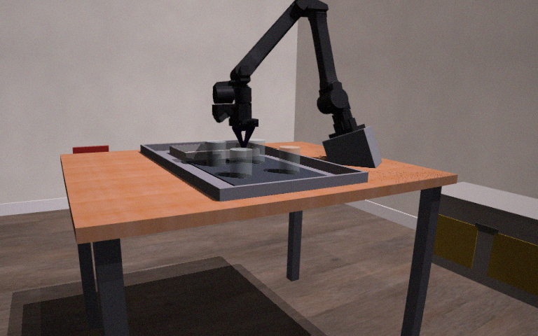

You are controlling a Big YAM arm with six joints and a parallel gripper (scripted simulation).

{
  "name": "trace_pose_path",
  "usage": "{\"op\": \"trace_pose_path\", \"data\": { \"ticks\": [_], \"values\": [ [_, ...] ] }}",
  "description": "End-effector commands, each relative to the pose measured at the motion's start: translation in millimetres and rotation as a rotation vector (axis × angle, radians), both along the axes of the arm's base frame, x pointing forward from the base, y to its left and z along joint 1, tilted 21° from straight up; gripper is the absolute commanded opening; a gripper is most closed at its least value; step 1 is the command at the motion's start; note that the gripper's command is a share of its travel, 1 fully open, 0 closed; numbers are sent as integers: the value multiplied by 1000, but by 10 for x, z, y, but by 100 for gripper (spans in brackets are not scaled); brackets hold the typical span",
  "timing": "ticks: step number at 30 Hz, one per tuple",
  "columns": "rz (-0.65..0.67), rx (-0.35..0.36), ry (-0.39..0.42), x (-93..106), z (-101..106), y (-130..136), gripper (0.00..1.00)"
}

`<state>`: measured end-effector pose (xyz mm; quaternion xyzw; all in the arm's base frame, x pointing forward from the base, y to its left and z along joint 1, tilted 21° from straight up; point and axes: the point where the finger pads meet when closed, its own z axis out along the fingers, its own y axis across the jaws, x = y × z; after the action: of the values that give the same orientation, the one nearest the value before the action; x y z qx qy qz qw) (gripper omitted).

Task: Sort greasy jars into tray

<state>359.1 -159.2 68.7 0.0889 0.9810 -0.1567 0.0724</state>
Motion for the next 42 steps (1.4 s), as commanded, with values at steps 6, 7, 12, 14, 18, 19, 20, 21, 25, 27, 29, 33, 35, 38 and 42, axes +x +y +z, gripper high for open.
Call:
{"op": "trace_pose_path", "data": {
  "ticks": [6,7,12,14,18,19,20,21,25,27,29,33,35,38,42],
  "values": [
    [2,-9,-33,11,99,-34,0],
    [2,-9,-33,10,99,-34,0],
    [2,-9,-33,6,98,-33,0],
    [2,-9,-33,3,98,-33,0],
    [2,-9,-33,-2,97,-32,0],
    [2,-9,-33,-3,96,-32,0],
    [2,-9,-33,-4,96,-31,0],
    [2,-9,-33,-6,96,-31,0],
    [2,-9,-33,-11,95,-30,0],
    [2,-9,-33,-11,95,-30,0],
    [2,-9,-33,-13,94,-30,0],
    [2,-9,-33,-18,93,-29,0],
    [2,-9,-33,-21,93,-29,0],
    [2,-9,-33,-25,92,-28,0],
    [2,-9,-33,-30,91,-28,0]
  ]
}}
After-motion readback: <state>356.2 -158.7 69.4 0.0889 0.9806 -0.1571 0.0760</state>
